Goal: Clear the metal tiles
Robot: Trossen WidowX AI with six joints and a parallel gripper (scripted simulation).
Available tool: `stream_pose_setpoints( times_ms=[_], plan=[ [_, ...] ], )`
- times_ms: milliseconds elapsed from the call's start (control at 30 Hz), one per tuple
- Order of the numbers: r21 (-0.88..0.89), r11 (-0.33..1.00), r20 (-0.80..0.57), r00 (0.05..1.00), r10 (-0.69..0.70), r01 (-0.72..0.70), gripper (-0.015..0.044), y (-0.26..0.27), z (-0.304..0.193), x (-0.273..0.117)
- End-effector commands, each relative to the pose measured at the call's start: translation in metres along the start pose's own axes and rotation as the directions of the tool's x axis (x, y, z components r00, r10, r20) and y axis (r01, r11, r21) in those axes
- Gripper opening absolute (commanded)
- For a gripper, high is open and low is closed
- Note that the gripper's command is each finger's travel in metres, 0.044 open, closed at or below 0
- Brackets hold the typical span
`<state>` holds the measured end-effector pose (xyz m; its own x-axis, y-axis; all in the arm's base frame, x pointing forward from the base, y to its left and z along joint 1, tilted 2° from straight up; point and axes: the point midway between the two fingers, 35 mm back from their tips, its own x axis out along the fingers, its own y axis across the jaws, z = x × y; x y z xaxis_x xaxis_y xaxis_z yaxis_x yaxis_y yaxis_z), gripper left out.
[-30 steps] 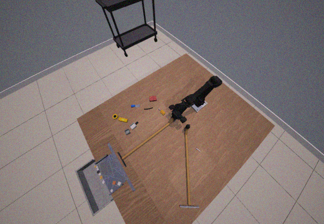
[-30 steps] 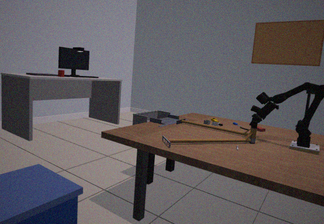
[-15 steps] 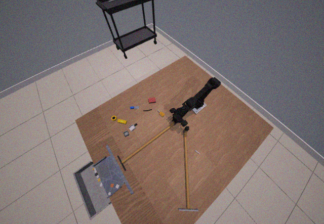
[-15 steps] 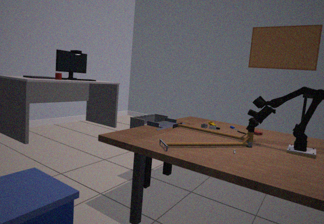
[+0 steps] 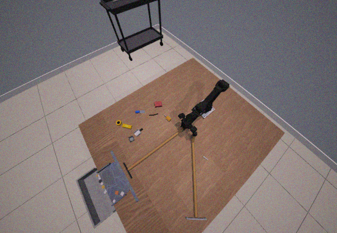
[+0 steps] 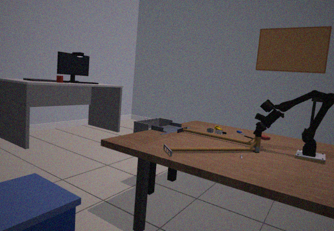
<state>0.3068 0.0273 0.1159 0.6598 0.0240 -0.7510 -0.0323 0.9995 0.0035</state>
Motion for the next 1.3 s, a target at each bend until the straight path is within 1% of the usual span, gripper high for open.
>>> stream_pose_setpoints(
  times_ms=[0, 667, 1267],
  plan=[
    [-0.009, 1.0, 0.002, 1.0, 0.014, -0.014, 0.0, 0.011, -0.002, -0.001],
    [-0.008, 1.0, 0.013, 1.0, 0.019, -0.019, 0.0, 0.031, -0.005, -0.004],
    [-0.009, 1.0, 0.023, 0.999, 0.024, -0.024, 0.0, 0.036, 0.017, 0.011]
  ],
)
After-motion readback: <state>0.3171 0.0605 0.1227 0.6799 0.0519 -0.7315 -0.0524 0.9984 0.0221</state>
